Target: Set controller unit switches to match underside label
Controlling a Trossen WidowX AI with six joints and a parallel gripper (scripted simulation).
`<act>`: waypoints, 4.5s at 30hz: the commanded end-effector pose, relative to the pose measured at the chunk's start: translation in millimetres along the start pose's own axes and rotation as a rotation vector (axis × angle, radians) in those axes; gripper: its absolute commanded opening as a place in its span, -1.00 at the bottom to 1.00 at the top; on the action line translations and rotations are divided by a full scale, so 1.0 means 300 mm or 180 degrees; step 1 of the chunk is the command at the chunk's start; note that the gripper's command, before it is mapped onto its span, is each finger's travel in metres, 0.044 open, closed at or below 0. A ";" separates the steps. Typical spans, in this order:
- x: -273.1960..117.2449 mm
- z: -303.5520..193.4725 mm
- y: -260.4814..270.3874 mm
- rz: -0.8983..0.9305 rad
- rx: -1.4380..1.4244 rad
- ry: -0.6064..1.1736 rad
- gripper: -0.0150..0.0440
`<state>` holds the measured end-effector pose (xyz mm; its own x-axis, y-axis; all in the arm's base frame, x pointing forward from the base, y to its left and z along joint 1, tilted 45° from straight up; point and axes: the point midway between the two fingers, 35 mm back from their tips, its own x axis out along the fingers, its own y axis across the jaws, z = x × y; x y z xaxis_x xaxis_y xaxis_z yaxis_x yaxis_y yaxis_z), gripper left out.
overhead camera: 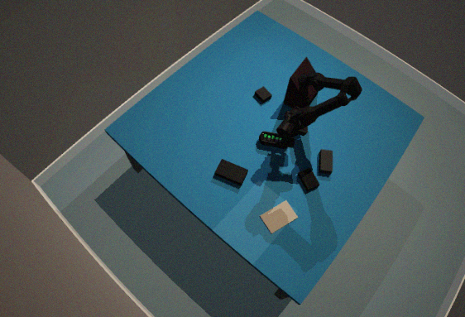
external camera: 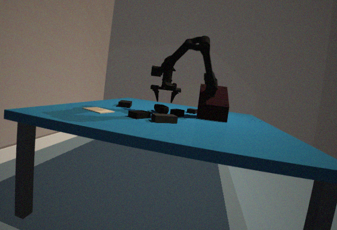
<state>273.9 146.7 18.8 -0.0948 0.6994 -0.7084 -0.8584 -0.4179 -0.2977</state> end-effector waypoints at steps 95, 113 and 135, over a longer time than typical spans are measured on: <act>0.146 -0.020 -0.051 -0.0012 0.0008 -0.0005 -0.49; 0.146 -0.030 -0.074 -0.0013 0.0006 -0.0005 -0.49; 0.145 -0.047 -0.115 -0.0015 0.0004 -0.0004 -0.49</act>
<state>296.3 182.3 -14.4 -0.1134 0.6977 -0.7074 -0.8694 -0.4143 -0.2693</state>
